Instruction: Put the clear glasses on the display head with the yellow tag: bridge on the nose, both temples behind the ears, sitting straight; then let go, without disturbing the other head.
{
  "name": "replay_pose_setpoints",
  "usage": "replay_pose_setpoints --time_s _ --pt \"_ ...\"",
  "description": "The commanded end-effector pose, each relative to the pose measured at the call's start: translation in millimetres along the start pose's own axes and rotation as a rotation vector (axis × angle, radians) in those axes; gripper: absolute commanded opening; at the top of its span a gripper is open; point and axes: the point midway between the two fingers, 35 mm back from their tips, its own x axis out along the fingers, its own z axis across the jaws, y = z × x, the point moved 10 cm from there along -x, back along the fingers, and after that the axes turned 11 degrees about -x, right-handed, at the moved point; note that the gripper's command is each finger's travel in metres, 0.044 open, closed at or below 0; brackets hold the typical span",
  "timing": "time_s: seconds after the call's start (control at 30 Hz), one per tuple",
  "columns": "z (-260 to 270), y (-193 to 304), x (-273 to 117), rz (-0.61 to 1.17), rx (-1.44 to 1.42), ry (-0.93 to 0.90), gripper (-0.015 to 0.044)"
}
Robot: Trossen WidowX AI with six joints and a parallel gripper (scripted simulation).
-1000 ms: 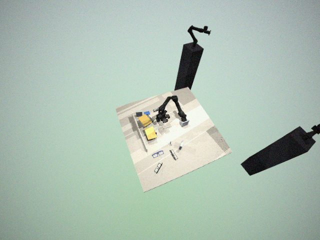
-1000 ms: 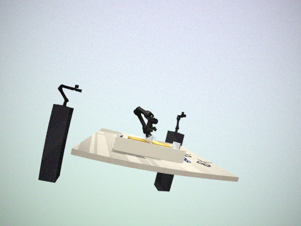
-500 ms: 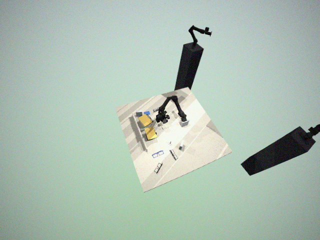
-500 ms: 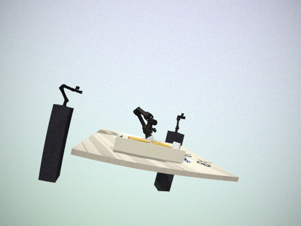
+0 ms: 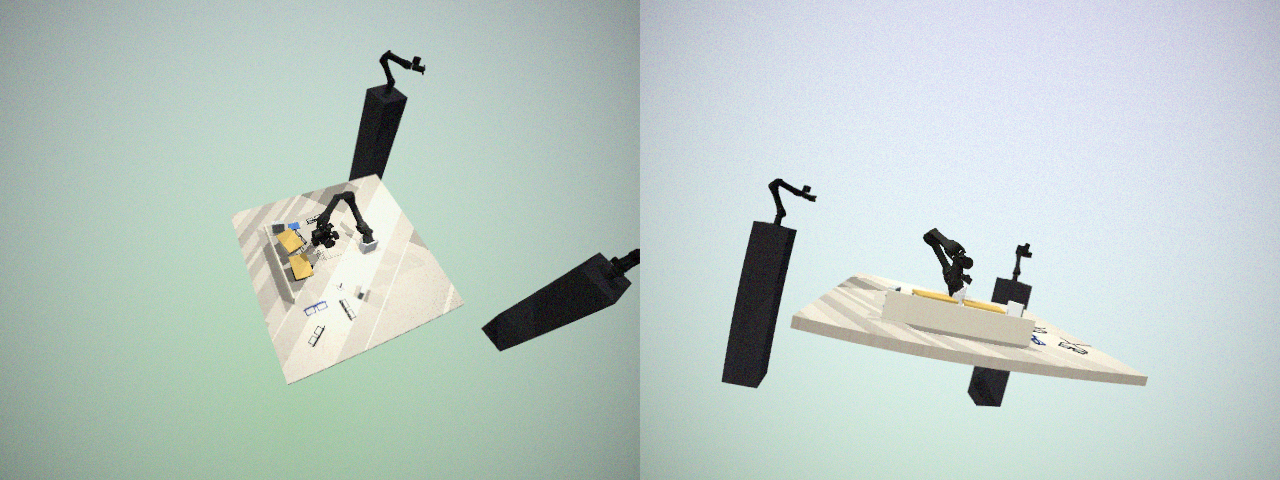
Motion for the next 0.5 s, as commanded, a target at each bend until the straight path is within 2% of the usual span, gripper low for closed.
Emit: replay_pose_setpoints --time_s 0.0,0.47 --pt "1 -1 5 0.003 -0.007 -0.003 0.0" --pt "1 -1 18 0.003 -0.007 -0.003 0.0"
